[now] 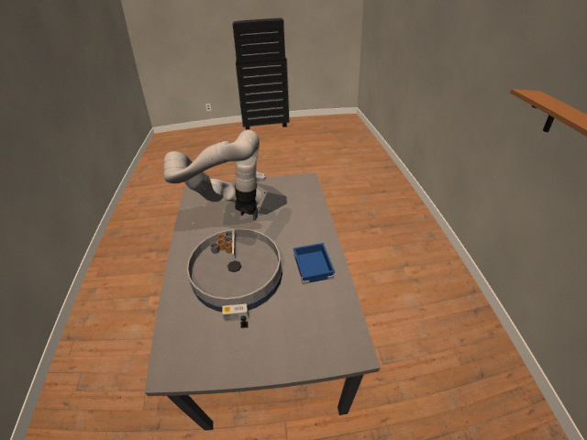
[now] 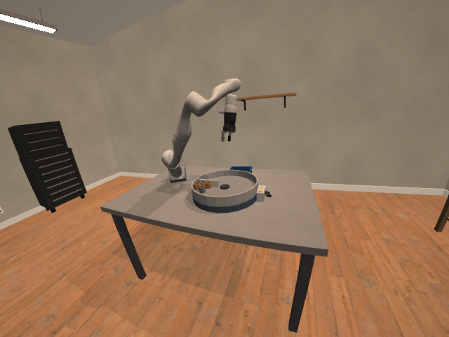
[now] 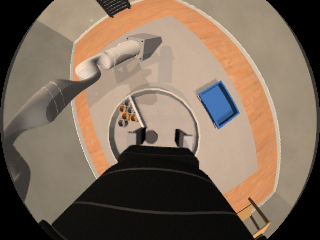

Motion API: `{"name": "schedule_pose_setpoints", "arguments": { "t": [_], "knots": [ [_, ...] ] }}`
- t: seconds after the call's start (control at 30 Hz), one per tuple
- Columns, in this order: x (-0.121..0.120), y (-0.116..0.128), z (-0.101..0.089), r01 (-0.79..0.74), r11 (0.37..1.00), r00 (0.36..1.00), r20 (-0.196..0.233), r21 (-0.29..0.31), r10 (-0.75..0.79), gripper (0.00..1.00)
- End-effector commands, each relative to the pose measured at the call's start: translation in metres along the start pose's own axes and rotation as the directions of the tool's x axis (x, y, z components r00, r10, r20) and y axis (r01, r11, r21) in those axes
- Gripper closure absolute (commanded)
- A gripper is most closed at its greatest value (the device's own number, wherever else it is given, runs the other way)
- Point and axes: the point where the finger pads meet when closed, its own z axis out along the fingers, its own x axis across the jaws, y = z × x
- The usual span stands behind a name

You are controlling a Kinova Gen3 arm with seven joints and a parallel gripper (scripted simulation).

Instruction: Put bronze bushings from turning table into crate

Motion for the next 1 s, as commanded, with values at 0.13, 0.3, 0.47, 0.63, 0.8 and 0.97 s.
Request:
{"name": "schedule_pose_setpoints", "arguments": {
  "t": [0.13,0.3,0.47,0.63,0.8,0.97],
  "knots": [
    [0.019,-0.005,-0.012,0.031,1.000,0.999,-0.033,-0.006,-0.031,0.00],
    [0.019,-0.005,-0.012,0.031,1.000,0.999,-0.033,-0.006,-0.031,0.00],
    [0.046,-0.002,-0.031,0.105,0.994,0.989,-0.100,-0.028,-0.107,0.00],
    [0.065,-0.001,-0.043,0.154,0.987,0.977,-0.144,-0.046,-0.159,0.00],
    [0.065,-0.001,-0.043,0.154,0.987,0.977,-0.144,-0.046,-0.159,0.00],
    [0.064,-0.007,-0.046,0.171,0.984,0.974,-0.144,-0.052,-0.176,0.00]
  ]
}}
